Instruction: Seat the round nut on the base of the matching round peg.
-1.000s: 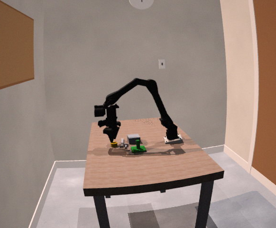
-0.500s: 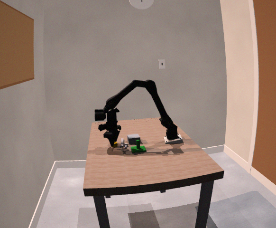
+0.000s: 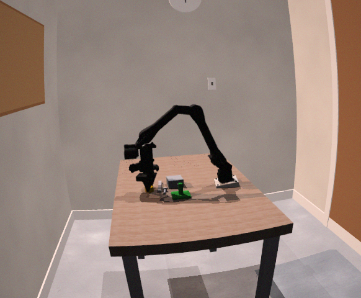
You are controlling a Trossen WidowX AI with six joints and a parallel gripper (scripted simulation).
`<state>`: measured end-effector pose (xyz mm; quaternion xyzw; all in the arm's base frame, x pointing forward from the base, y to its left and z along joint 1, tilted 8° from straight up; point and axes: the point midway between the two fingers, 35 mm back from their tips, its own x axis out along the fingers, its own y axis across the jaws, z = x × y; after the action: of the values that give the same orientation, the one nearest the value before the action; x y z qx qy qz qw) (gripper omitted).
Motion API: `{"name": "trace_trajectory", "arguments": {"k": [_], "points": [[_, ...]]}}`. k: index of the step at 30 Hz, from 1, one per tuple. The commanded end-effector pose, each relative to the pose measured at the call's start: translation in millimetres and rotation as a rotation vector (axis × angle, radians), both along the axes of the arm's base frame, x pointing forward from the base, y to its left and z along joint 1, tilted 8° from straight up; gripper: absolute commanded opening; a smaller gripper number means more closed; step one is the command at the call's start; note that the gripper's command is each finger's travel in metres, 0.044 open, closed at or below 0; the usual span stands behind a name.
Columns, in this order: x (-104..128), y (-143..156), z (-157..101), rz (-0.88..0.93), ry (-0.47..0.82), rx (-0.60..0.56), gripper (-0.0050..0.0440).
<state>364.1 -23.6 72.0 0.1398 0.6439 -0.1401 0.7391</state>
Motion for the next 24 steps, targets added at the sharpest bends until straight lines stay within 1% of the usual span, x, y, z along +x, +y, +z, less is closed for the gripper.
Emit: {"name": "trace_trajectory", "arguments": {"k": [1,7,13,14,17,24], "points": [[3,-1,8,-0.002,-0.025,-0.006,0.0192],[3,-1,8,-0.002,-0.025,-0.006,0.0152],[3,-1,14,-0.002,-0.025,-0.006,0.0008],[3,-1,17,-0.002,-0.025,-0.006,0.0000],[3,-1,20,-0.002,-0.025,-0.006,0.0000],[3,0,43,-0.002,-0.025,-0.006,-0.0003]]}}
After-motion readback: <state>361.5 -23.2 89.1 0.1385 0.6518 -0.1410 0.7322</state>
